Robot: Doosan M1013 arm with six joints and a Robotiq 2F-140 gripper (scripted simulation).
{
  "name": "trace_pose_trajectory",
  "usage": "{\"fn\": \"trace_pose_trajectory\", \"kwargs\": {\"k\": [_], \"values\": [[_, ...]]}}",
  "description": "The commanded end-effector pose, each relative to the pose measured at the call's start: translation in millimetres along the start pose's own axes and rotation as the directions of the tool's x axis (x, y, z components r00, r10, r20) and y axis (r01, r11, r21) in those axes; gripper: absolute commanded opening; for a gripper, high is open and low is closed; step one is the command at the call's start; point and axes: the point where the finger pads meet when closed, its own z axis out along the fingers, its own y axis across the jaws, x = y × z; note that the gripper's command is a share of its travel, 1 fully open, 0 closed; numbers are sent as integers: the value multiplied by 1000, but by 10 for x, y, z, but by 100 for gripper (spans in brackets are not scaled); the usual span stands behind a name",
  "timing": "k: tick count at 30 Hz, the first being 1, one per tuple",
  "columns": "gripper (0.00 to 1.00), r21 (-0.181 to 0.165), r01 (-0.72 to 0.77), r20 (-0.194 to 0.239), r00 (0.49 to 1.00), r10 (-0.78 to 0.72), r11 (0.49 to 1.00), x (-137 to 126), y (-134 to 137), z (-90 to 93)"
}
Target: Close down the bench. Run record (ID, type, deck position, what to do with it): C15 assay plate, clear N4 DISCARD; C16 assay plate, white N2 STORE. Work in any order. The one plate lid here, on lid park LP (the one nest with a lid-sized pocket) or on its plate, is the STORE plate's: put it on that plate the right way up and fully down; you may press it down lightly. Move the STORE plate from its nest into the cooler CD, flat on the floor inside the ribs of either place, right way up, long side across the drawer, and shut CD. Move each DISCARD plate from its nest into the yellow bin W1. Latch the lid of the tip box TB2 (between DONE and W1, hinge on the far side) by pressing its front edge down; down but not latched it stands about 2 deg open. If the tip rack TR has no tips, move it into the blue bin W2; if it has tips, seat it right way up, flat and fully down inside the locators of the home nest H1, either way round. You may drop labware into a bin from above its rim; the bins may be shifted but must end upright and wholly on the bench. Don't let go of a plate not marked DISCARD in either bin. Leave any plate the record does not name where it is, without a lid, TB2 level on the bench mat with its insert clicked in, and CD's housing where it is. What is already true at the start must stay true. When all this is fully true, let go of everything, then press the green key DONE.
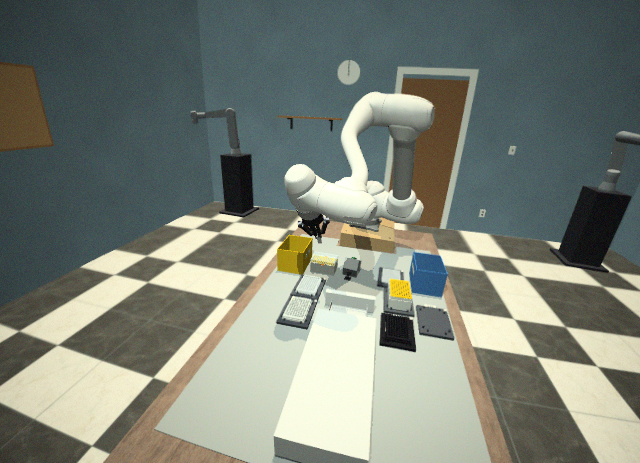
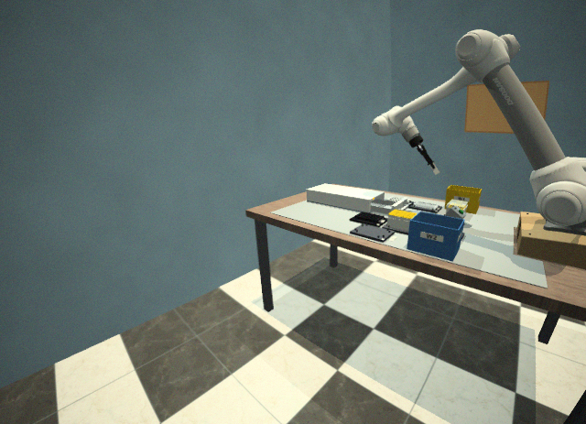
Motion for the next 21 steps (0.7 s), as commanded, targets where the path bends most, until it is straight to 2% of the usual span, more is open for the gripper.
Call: {"fn": "trace_pose_trajectory", "kwargs": {"k": [1, 4, 7, 10, 12, 15, 17, 20, 21], "values": [[0, -29, -23, -50, 999, 21, 999, 26, -100, 8], [0, -62, -61, -133, 990, 52, 996, 64, -245, 16], [0, -62, -61, -133, 990, 52, 996, 99, -381, 24], [0, -84, -101, -218, 973, 80, 991, 132, -527, 29], [0, -84, -101, -218, 973, 80, 991, 148, -597, 32], [0, -96, -142, -304, 947, 106, 985, 176, -744, 35], [0, -96, -142, -304, 947, 106, 985, 176, -744, 35], [0, -98, -182, -389, 912, 130, 978, 200, -892, 38], [0, -98, -182, -389, 912, 130, 978, 208, -941, 39]]}}
